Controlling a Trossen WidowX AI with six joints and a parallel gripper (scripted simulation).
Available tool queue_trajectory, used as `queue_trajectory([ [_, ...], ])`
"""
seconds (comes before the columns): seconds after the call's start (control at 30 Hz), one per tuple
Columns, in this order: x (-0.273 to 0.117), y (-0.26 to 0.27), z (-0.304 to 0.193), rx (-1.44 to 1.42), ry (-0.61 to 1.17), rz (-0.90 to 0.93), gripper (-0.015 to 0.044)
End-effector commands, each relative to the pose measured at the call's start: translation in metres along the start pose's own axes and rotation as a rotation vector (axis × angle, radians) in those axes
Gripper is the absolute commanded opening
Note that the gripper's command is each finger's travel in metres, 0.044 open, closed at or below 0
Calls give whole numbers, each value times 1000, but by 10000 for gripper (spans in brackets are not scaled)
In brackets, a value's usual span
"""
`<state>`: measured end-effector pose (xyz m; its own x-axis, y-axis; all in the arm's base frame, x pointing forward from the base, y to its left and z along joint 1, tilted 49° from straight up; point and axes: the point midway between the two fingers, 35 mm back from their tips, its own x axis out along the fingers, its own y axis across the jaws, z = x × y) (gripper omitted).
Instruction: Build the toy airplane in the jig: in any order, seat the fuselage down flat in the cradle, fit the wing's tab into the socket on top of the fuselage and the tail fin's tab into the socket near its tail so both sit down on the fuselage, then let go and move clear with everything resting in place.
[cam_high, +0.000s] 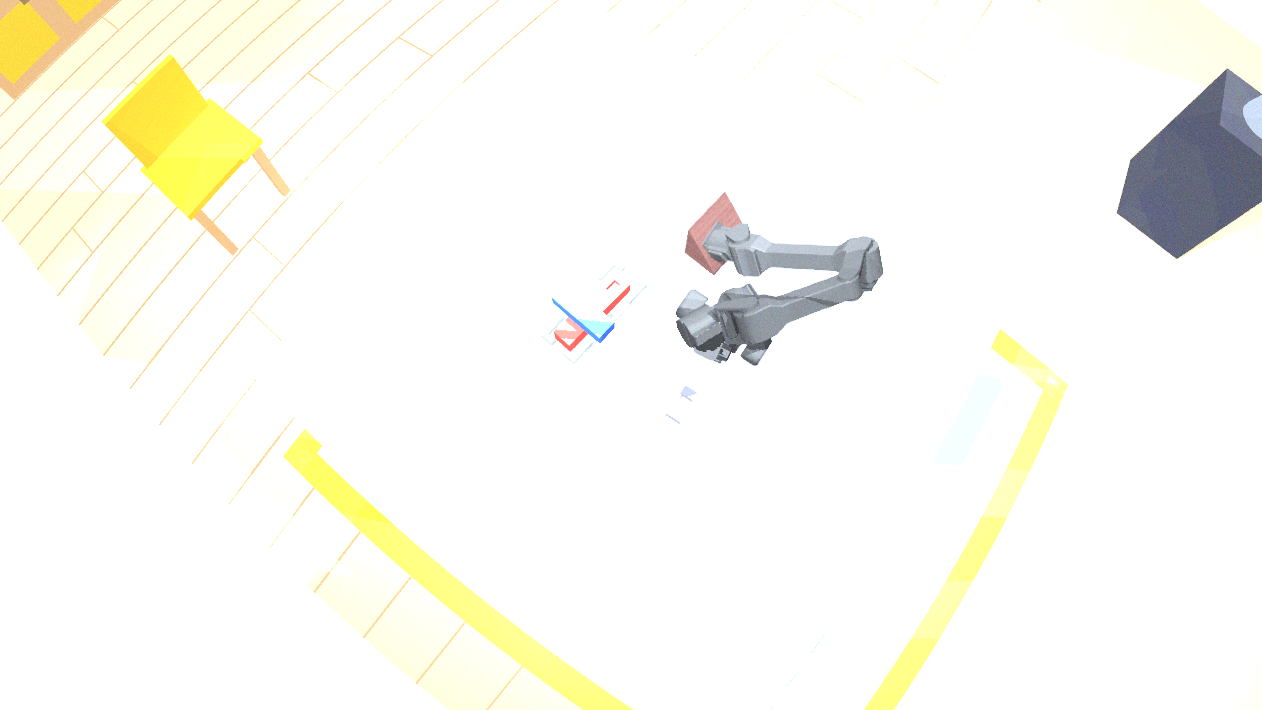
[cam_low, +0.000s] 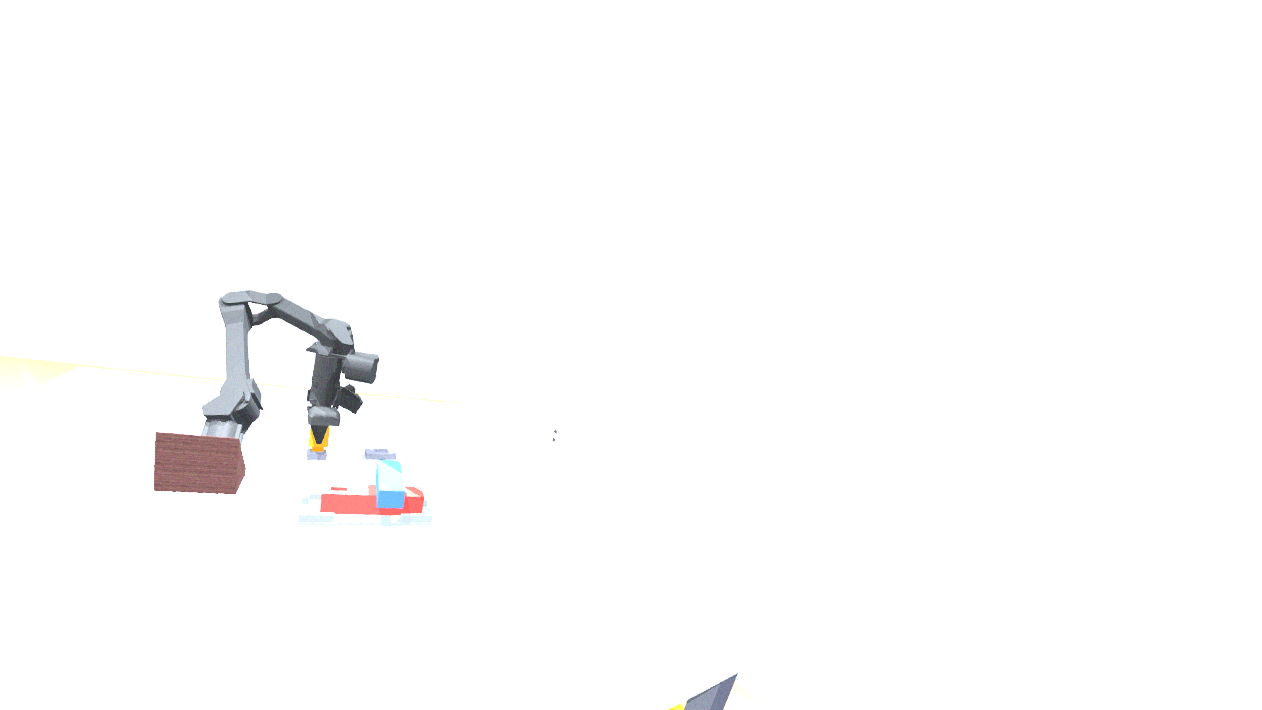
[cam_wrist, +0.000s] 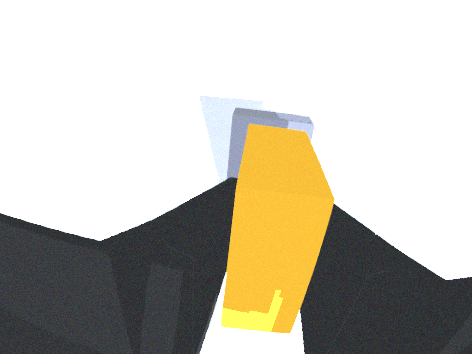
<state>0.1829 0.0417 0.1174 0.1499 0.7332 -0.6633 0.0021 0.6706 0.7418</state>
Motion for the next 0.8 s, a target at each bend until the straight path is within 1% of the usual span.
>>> queue_trajectory([
  [0.0,-10,-1,1,-2,-3,-8,0],
  [0.47,-55,0,-1,-2,-17,-12,0],
  [0.77,-60,-14,6,6,-16,-19,0],
])
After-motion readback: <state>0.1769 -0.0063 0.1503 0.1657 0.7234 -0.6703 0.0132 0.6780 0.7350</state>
